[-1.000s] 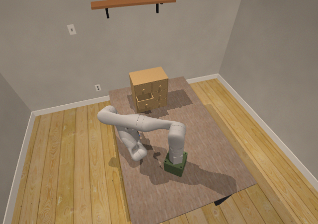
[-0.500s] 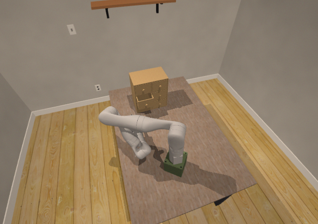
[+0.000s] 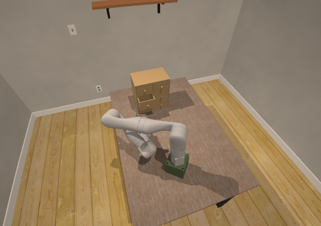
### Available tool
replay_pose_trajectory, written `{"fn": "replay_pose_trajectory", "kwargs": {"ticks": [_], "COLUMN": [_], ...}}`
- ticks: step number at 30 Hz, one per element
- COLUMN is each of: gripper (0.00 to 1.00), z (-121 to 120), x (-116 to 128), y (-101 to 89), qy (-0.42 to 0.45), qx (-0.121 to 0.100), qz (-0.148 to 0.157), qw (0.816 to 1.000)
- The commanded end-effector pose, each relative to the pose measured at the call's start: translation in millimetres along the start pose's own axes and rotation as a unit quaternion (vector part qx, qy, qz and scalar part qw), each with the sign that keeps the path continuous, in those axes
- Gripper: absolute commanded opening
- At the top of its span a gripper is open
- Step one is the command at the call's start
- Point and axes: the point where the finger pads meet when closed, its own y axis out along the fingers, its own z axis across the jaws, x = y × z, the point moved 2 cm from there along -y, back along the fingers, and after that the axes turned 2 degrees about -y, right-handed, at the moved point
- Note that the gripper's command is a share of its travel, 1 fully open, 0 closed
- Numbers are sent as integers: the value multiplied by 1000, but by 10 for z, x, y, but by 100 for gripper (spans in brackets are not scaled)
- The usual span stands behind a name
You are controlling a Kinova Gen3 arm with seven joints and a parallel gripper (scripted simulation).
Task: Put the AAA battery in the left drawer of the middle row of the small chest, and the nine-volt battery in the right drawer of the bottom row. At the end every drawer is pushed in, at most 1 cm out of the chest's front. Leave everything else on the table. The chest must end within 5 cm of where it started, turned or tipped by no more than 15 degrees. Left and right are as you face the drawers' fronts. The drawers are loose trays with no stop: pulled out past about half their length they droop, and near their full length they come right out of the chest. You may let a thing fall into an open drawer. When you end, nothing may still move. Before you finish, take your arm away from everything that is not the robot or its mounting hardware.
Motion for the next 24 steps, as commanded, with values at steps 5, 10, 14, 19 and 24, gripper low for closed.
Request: {"fn": "replay_pose_trajectory", "kwargs": {"ticks": [5,10,14,19,24], "gripper": [0,0,0,0,0], "z": [176,270,339,451,560], "x": [27,33,37,43,50], "y": [39,66,85,116,146], "qy": [-6,-6,-6,-6,-6], "qx": [1,1,1,1,1], "qz": [-2,-2,-2,-2,-2], "qw": [1000,1000,1000,1000,1000]}}
